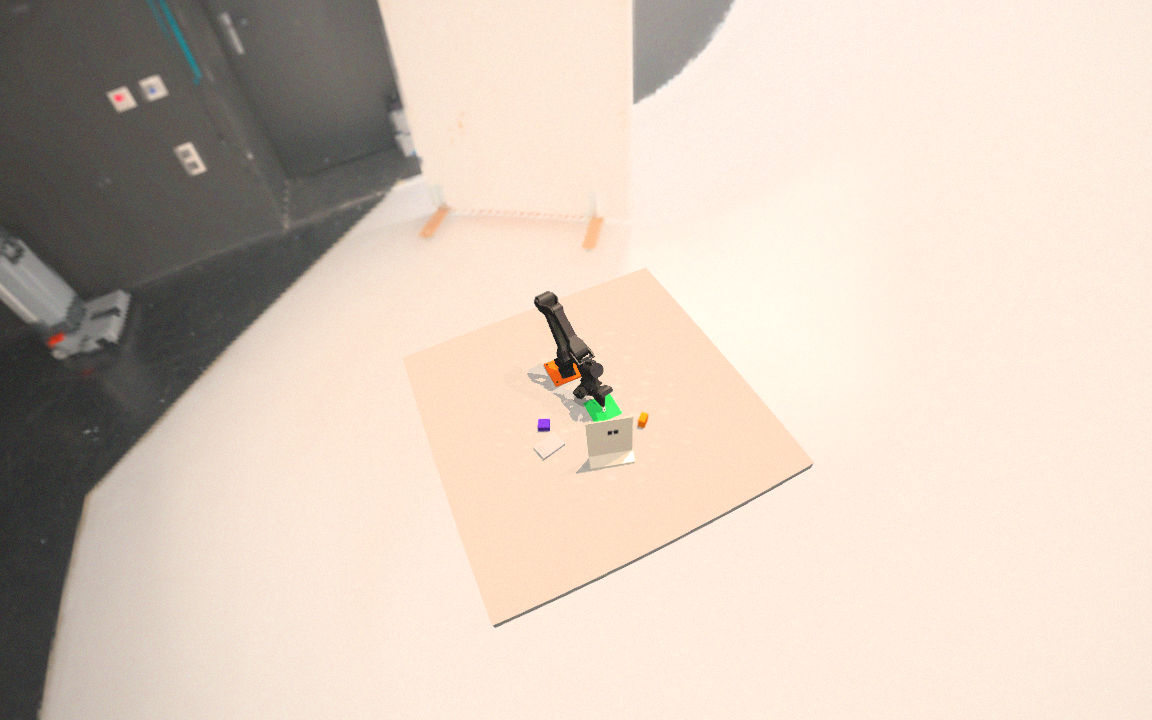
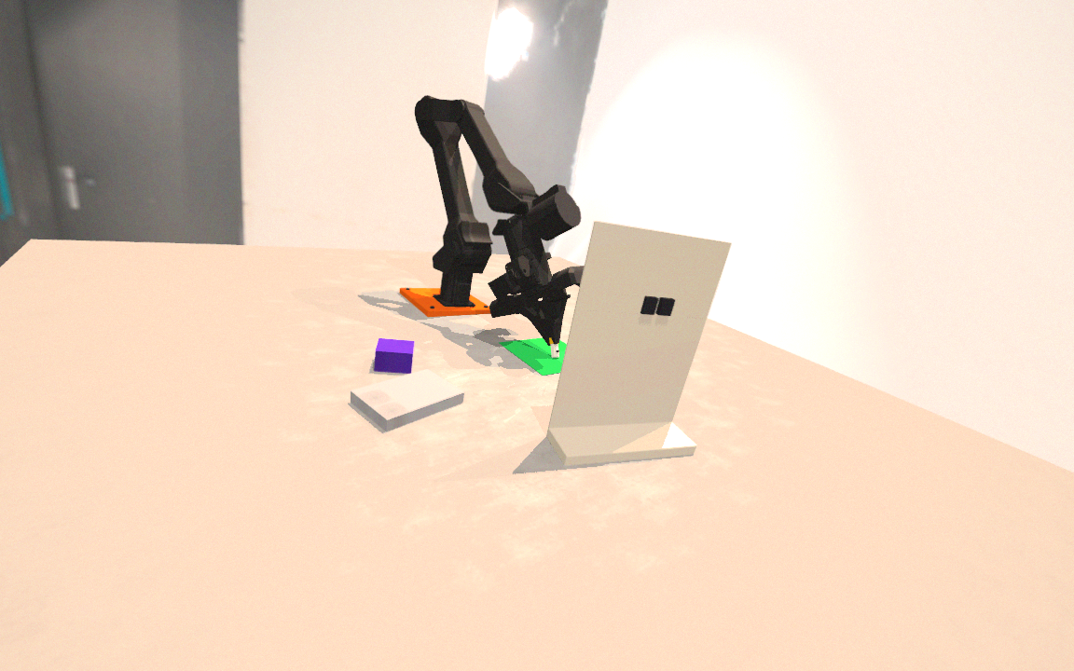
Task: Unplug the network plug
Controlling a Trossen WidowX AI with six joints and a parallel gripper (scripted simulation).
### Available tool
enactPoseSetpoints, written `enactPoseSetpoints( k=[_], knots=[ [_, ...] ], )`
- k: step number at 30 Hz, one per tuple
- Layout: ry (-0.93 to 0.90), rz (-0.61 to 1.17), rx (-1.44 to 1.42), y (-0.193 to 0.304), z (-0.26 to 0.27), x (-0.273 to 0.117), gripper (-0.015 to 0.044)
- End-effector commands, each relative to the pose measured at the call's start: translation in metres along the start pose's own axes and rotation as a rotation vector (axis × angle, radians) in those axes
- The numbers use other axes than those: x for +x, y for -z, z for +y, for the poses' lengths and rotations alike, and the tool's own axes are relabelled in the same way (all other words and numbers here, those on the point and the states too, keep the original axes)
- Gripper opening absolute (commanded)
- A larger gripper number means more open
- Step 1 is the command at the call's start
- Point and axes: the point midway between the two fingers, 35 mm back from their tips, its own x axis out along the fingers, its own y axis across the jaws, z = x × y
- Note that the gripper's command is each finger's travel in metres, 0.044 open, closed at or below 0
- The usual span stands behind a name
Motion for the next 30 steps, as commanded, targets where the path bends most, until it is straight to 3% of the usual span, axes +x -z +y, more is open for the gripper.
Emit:
enactPoseSetpoints(
  k=[1,6,12,30],
  knots=[
    [0.0,0.0,0.0,0.0,0.0,0.0,0.0],
    [0.0,0.0,0.0,0.0,0.0,0.0,0.0],
    [0.0,0.0,0.0,0.0,0.0,0.0,0.0156],
    [0.002,0.0,0.001,0.0,0.001,-0.011,0.0156]
  ],
)
